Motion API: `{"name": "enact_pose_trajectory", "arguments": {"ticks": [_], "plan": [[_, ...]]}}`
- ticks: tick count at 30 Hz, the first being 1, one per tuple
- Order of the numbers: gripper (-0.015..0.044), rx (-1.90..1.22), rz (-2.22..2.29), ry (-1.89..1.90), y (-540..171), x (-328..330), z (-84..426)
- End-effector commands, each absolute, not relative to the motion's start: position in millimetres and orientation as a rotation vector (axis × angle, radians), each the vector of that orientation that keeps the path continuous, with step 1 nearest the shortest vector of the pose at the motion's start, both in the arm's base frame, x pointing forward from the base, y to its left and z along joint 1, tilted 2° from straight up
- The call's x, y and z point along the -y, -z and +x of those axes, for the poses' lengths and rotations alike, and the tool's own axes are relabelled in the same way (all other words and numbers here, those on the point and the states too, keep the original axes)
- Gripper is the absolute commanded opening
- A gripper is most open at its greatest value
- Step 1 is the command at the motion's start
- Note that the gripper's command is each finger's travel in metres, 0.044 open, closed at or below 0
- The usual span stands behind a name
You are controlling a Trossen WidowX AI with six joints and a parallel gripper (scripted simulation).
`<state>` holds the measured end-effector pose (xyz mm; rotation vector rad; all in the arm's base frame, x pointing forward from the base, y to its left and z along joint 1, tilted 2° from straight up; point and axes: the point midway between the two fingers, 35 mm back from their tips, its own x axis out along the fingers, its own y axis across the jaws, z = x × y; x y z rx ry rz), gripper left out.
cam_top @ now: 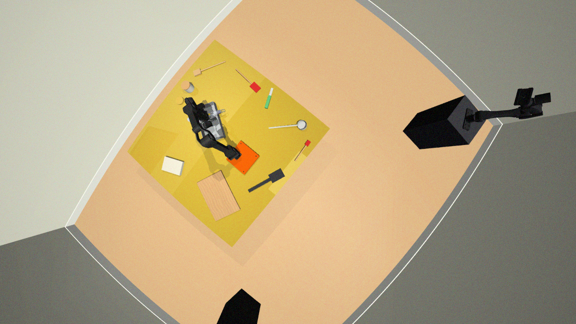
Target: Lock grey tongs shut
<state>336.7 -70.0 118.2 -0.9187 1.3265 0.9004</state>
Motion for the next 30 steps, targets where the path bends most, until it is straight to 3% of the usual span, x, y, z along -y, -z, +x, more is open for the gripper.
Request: {"name": "enact_pose_trajectory", "arguments": {"ticks": [1,30], "plan": [[-0.0150,-1.327,-0.915,-0.911,-110,69,337],[-0.0150,-1.327,-0.916,-0.911,-84,71,343]]}}
